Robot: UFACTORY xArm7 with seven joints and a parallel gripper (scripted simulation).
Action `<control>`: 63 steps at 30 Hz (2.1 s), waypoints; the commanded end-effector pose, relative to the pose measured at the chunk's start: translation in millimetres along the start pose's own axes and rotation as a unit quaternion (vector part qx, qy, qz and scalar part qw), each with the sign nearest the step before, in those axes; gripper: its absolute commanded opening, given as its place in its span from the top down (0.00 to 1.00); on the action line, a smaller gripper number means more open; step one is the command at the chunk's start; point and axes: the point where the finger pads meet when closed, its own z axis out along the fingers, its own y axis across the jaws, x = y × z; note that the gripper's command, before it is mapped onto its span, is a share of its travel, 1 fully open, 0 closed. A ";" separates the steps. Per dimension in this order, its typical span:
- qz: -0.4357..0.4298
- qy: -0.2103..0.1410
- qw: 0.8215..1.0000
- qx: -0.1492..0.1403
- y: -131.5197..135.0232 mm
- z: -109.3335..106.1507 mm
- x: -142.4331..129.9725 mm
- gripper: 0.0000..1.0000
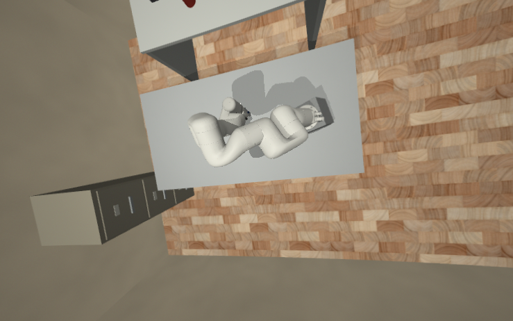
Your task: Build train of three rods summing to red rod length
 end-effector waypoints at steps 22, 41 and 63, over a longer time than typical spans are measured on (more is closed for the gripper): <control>0.001 0.001 1.000 -0.001 1.7 -0.6 0.0 0.96; 0.001 0.001 1.000 -0.001 1.7 -0.5 0.0 0.96; 0.001 0.001 1.000 -0.001 1.7 11.1 0.0 0.96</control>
